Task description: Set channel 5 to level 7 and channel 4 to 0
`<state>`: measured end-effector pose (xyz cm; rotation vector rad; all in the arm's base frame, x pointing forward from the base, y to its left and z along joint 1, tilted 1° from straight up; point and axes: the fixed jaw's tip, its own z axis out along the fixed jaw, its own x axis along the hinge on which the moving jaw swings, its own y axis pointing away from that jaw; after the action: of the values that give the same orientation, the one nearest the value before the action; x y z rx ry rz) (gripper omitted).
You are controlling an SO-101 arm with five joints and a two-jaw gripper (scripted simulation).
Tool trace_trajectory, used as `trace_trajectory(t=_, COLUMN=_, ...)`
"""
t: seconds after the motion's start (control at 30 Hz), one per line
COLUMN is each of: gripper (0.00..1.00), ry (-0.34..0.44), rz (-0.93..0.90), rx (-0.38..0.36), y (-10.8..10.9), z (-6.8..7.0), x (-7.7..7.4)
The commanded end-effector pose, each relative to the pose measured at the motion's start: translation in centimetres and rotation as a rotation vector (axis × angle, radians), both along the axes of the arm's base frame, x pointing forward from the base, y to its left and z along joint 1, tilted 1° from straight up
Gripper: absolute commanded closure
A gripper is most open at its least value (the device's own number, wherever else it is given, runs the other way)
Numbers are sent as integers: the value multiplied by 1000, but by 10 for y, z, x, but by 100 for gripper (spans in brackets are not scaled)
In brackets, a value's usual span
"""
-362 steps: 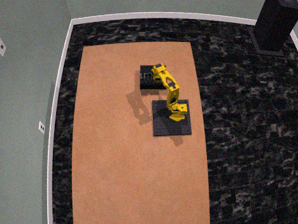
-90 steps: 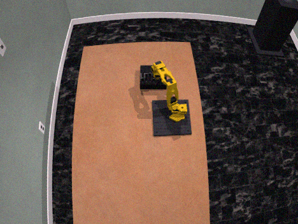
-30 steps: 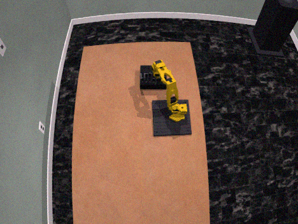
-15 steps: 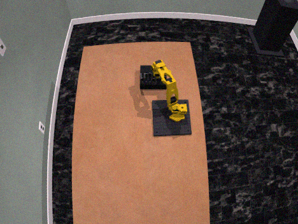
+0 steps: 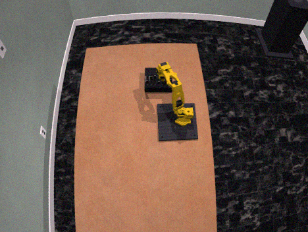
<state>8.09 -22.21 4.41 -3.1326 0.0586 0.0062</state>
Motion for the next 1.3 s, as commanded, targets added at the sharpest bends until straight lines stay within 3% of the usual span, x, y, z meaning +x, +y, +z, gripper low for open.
trace_trajectory(t=0.0, gripper=100, ry=2, rz=-5, rx=7, y=-1, z=-1, x=-3)
trace_trajectory(t=1.27, gripper=100, ry=2, rz=-5, rx=7, y=9, z=-1, x=-3)
